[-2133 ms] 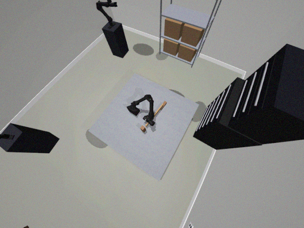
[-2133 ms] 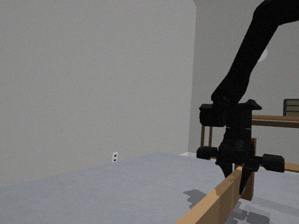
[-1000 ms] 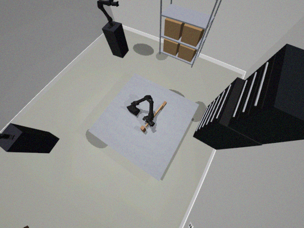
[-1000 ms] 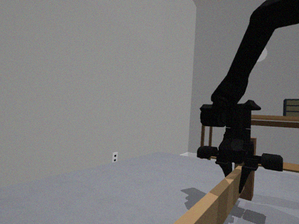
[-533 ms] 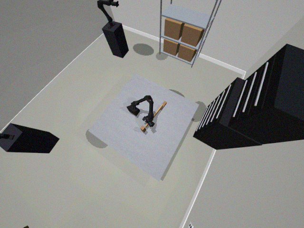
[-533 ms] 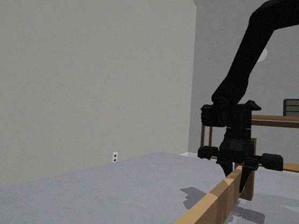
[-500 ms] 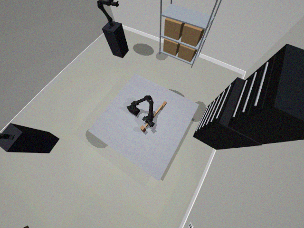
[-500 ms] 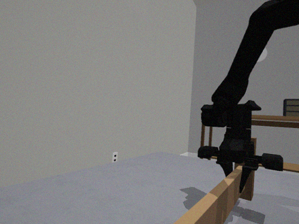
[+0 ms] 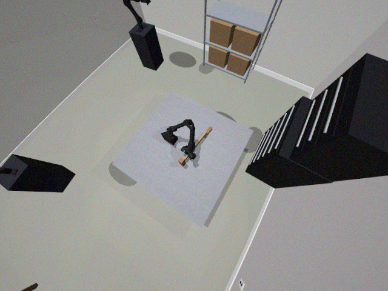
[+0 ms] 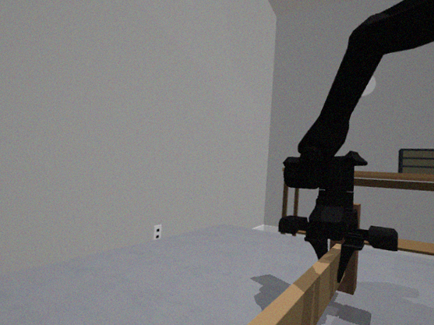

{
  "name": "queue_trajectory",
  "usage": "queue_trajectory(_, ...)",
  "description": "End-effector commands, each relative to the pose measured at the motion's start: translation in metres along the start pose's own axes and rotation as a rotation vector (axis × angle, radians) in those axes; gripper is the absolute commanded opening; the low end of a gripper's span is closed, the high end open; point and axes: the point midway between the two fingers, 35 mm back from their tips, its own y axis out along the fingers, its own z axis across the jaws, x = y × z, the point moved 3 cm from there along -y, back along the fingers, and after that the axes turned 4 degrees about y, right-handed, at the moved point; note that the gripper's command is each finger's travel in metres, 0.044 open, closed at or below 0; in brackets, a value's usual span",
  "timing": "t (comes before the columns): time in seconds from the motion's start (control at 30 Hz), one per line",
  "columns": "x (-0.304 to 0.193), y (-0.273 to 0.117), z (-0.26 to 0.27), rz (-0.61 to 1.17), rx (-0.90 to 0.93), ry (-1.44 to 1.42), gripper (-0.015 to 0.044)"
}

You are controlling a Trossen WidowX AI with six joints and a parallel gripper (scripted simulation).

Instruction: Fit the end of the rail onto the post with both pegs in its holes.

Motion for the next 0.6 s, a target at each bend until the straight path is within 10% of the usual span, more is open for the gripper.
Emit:
queue_trajectory(0.0, -0.0036, -0.0047, -0.0027, 0.002, -0.014, -0.001, 0.0000)
queue_trajectory(0.57, -0.0088, -0.0045, -0.0031, 0.002, -0.014, -0.001, 0.0000)
